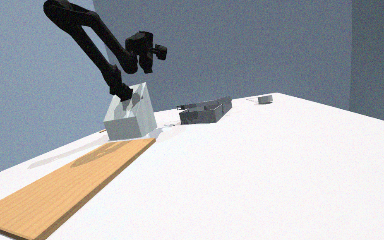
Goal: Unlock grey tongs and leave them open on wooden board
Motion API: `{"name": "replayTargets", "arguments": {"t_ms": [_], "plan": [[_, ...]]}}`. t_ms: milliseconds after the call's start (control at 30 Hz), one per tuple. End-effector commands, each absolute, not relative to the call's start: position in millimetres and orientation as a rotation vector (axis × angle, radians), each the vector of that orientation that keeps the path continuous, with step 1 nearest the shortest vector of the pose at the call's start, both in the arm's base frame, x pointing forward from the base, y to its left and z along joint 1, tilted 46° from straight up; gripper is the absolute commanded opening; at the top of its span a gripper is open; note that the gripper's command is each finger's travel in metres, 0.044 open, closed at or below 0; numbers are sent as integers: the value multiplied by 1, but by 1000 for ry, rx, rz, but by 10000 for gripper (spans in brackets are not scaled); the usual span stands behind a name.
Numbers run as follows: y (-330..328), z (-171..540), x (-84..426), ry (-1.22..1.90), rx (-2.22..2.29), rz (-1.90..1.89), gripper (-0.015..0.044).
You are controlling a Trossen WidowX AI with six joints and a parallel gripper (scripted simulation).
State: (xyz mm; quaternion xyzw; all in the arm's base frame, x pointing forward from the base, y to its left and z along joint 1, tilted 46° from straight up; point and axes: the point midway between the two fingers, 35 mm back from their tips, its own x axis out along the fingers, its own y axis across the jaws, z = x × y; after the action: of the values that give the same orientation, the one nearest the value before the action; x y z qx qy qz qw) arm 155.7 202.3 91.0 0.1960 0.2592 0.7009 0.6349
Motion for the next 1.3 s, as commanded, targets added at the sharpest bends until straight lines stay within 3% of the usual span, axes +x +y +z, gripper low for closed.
{"name": "replayTargets", "arguments": {"t_ms": [0, 333, 567, 800, 1000, 1267], "plan": [[203, 90, 158, 589, 444, 1596, 426], [211, 48, 239, 492, 182, 1349, 440], [197, -20, 317, 530, -306, 1134, 440], [163, -81, 358, 675, -845, 1087, 440], [108, -127, 378, 900, -1472, 1235, 440], [33, -135, 384, 1185, -2181, 1831, 440]]}}
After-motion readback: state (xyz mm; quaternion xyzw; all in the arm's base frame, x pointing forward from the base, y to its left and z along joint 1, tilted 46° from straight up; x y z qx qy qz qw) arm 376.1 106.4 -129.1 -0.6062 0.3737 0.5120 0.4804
